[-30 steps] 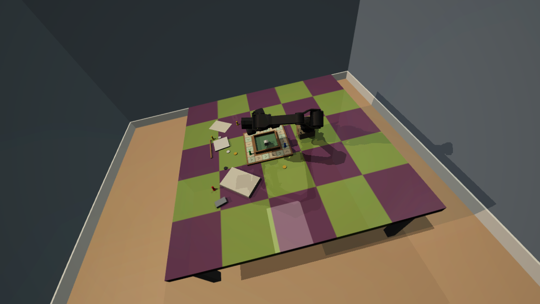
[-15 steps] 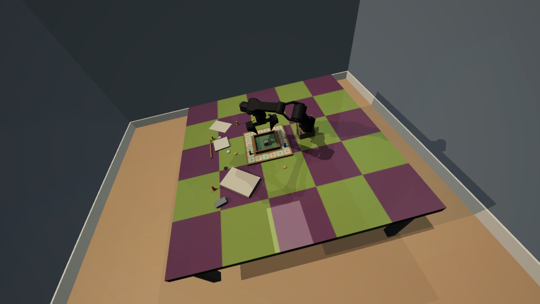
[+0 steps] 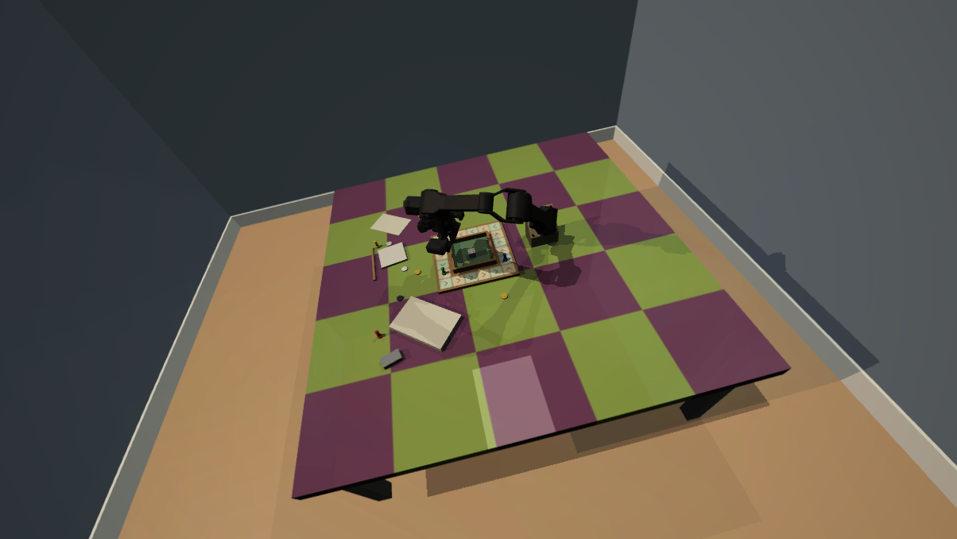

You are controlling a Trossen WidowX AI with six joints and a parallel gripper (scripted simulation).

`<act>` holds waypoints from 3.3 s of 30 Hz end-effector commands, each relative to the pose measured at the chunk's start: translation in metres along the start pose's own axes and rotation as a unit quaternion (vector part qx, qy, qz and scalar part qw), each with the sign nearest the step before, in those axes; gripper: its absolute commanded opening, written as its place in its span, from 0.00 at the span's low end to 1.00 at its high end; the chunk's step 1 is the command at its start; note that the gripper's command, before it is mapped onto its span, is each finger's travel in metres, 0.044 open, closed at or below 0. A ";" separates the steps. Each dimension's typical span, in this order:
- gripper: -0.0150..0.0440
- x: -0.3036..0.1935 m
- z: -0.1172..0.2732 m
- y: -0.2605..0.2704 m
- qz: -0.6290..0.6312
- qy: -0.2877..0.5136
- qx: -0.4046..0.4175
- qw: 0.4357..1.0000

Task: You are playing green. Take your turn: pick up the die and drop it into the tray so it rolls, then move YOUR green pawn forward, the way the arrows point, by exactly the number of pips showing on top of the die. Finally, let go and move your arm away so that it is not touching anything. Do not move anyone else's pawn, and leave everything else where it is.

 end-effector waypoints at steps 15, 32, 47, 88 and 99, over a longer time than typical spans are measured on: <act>0.59 0.024 -0.018 0.054 0.371 0.002 0.028 0.928; 0.59 0.023 -0.045 0.055 0.371 0.002 0.028 0.928; 0.59 0.022 -0.070 0.057 0.371 0.002 0.029 0.928; 0.25 0.025 0.034 0.053 0.370 0.002 0.026 0.928; 0.25 0.013 0.049 0.053 0.370 0.003 0.027 0.929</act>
Point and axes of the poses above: the point midway between the two fingers, 35 mm back from their tips, its own z axis back along the fingers, its own y axis across the jaws, x = y × z, the point moved 1 cm from there along z, back along the fingers, and after that the axes turned 2 degrees about z, right-handed, at the moved point
